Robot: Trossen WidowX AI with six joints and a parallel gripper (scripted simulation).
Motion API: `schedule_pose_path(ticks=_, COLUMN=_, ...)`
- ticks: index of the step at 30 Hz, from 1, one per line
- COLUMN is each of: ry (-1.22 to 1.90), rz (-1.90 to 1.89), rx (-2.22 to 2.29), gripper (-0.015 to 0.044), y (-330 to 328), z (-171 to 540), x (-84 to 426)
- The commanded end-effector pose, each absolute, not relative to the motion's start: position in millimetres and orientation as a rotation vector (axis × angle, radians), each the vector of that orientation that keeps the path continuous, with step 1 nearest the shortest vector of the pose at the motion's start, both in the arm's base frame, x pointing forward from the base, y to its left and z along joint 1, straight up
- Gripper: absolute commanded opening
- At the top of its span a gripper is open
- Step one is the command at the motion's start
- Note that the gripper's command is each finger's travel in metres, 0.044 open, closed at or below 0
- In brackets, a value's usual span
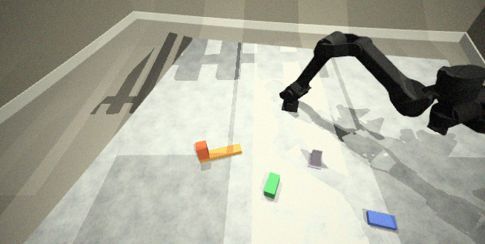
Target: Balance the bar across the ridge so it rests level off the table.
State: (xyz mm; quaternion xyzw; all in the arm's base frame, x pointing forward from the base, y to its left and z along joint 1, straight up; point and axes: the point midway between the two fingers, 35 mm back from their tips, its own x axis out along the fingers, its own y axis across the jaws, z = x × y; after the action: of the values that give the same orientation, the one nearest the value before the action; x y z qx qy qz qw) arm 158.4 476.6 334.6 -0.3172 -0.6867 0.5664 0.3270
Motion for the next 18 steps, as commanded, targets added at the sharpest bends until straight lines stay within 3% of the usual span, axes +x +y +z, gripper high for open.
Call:
schedule_pose_path(ticks=1, ry=-1.718, rz=1.446, rx=-0.901, gripper=0.0315, y=472, z=332, x=188)
schedule_pose_path(ticks=18, ry=-1.246, rz=1.323, rx=-1.181, gripper=0.0315, y=414, z=310, x=325)
